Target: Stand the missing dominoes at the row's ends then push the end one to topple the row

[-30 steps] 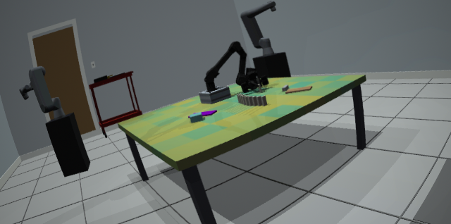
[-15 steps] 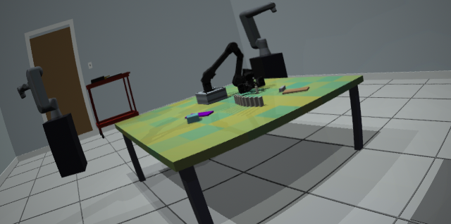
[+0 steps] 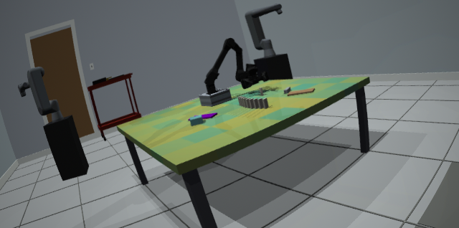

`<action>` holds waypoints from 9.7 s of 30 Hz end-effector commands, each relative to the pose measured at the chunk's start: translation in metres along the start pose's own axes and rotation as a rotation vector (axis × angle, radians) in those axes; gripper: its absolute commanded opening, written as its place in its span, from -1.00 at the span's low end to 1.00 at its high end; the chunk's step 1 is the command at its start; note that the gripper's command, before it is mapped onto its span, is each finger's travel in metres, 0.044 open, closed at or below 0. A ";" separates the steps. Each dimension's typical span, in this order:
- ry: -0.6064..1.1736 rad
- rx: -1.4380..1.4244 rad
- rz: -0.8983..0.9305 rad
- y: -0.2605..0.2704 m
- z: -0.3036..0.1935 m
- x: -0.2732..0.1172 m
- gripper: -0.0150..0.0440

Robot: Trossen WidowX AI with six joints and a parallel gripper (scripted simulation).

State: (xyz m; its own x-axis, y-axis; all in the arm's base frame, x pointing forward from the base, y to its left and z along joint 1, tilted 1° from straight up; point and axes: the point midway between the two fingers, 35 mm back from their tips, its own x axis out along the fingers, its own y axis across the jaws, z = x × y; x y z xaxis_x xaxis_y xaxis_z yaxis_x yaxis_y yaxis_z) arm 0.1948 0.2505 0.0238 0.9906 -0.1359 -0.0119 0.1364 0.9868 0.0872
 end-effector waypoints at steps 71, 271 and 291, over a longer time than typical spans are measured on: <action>1.229 -1.287 1.134 0.003 0.000 0.030 1.00; 1.227 -1.316 1.140 -0.170 0.059 0.066 -0.49; 1.227 -1.316 1.140 -0.170 0.059 0.066 -0.49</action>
State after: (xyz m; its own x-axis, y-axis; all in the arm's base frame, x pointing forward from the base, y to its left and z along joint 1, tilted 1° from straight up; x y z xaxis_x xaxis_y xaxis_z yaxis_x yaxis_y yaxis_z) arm 0.2375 0.0681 0.0666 0.0387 -0.0131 -0.9992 -0.9918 0.1218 -0.0400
